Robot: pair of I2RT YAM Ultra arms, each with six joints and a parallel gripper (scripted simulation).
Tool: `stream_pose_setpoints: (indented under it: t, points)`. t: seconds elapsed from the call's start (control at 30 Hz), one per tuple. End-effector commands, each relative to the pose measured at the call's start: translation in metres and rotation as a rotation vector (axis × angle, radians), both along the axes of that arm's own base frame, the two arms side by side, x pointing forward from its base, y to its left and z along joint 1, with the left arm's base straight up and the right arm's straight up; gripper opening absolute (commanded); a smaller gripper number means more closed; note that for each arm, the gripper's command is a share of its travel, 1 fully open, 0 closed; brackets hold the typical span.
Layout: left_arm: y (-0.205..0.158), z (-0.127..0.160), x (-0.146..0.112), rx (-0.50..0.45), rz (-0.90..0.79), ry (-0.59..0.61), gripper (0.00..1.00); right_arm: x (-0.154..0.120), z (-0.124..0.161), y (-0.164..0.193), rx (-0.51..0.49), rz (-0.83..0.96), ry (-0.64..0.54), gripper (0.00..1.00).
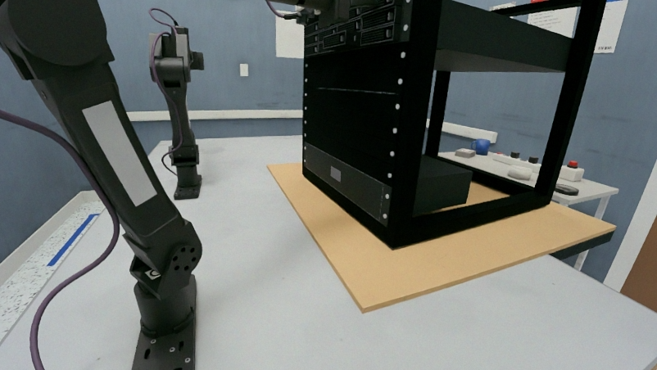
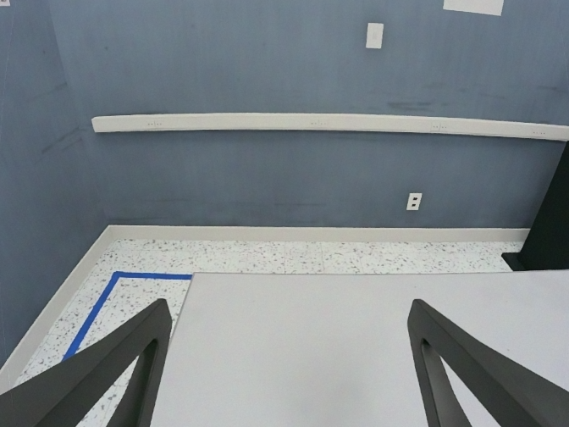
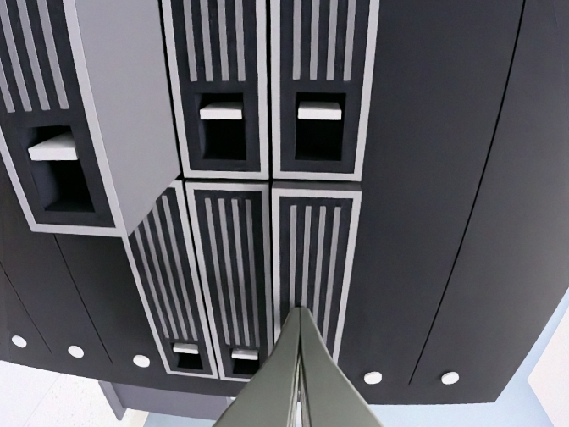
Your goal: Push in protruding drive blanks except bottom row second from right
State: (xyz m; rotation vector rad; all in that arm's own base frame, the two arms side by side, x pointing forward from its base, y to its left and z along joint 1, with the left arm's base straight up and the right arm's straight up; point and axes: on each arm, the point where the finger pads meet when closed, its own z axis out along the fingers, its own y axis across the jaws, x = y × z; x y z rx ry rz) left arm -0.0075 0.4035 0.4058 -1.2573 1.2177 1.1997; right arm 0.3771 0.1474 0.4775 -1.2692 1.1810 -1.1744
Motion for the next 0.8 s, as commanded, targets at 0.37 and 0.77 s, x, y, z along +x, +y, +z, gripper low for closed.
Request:
stream_pose_setpoints:
  t: [0.37, 0.77]
  points:
    - [-0.0057, 0.0101, -0.0023, 0.036, 0.0, 0.011, 1.0, -0.0008, 0.0234, -0.0037, 0.048, 0.0, -0.054, 0.0]
    - [-0.0057, 0.0101, -0.0023, 0.036, 0.0, 0.011, 1.0, 0.0046, 0.0208, -0.0032, 0.044, -0.002, -0.049, 0.0]
